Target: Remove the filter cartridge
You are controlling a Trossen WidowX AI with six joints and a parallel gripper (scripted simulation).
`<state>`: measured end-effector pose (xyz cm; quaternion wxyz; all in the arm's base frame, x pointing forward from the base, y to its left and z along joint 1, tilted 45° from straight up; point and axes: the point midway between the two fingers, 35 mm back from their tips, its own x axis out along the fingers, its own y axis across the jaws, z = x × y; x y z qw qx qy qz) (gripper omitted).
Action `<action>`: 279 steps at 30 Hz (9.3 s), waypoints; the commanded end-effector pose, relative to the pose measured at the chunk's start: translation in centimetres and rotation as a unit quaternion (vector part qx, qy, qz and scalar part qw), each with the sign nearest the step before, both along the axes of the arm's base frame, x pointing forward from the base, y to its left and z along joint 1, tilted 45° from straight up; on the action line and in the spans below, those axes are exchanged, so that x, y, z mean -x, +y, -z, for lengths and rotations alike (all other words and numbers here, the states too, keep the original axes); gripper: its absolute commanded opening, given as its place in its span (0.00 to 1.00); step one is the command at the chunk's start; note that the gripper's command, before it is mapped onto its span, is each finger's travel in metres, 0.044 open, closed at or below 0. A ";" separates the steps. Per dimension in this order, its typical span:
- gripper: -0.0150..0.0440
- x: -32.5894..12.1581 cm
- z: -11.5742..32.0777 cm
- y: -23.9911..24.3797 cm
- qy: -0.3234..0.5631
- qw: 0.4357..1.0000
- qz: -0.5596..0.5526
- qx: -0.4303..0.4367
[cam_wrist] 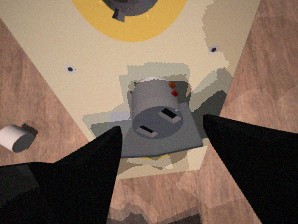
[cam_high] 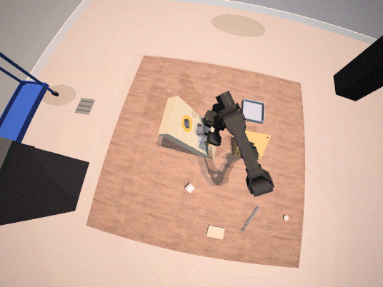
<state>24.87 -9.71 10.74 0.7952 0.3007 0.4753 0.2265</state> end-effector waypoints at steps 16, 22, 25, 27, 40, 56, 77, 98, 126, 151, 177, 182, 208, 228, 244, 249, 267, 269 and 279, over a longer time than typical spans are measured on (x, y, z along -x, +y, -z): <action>0.77 -1.2 1.9 2.3 0.000 1.000 0.000 -0.005; 0.68 -1.3 1.8 2.1 -0.002 1.000 -0.001 -0.002; 0.65 -1.3 1.8 2.1 -0.002 1.000 -0.001 -0.002; 0.63 -1.3 1.8 2.1 -0.002 1.000 -0.001 -0.002; 0.25 -2.1 1.0 1.5 -0.002 1.000 -0.001 -0.002; 0.25 -1.1 -2.6 -2.8 0.002 1.000 0.001 0.001; 0.25 0.0 -1.0 -8.9 0.000 1.000 0.000 0.000; 0.25 4.4 7.3 -15.3 0.197 0.967 0.163 0.014; 0.25 14.3 15.7 -20.1 0.411 0.818 0.398 0.052; 0.25 27.5 24.9 -14.4 0.526 0.649 0.546 0.055; 0.57 28.0 30.0 -9.4 0.530 0.648 0.545 0.049; 0.79 28.0 30.0 -9.4 0.530 0.648 0.545 0.049; 1.00 27.7 25.8 -13.8 0.526 0.648 0.547 0.056; 1.00 27.7 25.8 -13.8 0.526 0.648 0.547 0.056; 1.00 27.7 25.8 -13.8 0.526 0.648 0.547 0.056; 1.00 27.7 25.8 -13.8 0.526 0.648 0.547 0.056; 1.00 27.7 25.8 -13.8 0.526 0.648 0.547 0.056; 1.00 27.7 25.8 -13.8 0.526 0.648 0.547 0.056; 1.00 27.7 25.8 -13.8 0.526 0.648 0.547 0.056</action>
